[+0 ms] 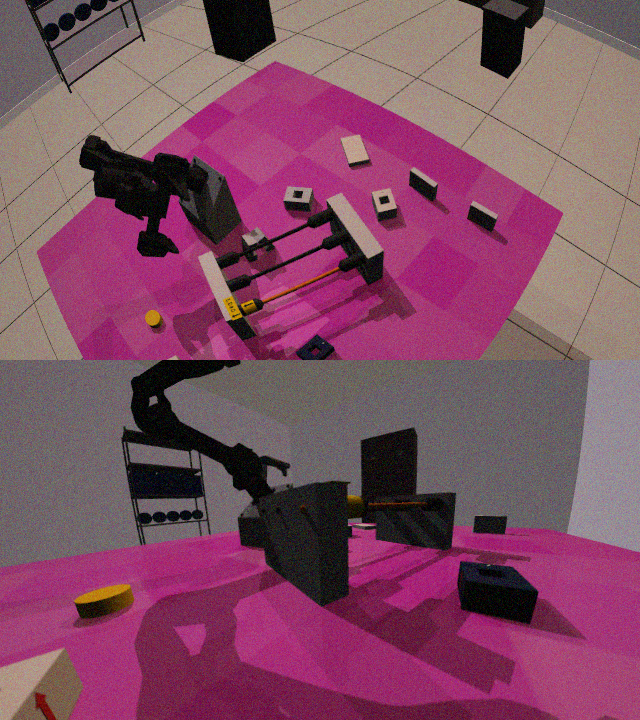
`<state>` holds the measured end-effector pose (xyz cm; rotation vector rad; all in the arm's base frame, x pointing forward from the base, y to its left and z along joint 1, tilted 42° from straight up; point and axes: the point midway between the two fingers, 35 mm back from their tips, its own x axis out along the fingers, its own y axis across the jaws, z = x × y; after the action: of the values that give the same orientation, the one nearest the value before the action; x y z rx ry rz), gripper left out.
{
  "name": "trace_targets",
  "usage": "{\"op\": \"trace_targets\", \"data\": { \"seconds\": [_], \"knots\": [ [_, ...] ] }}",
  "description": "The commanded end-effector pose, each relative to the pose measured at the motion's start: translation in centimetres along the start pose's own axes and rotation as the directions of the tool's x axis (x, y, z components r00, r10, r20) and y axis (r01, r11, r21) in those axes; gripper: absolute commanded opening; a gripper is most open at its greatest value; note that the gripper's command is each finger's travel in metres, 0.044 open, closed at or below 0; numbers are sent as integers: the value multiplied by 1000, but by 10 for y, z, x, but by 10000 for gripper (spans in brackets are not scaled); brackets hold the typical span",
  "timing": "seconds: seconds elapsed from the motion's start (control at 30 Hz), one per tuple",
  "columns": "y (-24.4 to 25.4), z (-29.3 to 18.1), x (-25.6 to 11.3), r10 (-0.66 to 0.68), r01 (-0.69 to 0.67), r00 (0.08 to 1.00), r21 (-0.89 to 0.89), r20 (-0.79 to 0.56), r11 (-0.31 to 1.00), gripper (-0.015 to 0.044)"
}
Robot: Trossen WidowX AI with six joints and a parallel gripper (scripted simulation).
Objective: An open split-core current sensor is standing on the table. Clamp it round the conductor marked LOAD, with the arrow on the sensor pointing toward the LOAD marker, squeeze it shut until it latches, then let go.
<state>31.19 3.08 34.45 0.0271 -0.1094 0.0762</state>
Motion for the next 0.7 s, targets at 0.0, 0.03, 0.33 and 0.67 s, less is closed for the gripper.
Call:
{"op": "trace_targets", "data": {
  "seconds": [0.0,0.03,0.33,0.67],
  "knots": [
    [-31,-21,-1,-76,74,995,-31,-58,997,440],
    [-31,-21,-1,-76,74,995,-31,-58,997,440],
    [-48,-55,9,-201,205,950,-10,-240,979,440],
    [-107,-152,-26,-722,541,320,-507,-614,671,440]
  ]
}}
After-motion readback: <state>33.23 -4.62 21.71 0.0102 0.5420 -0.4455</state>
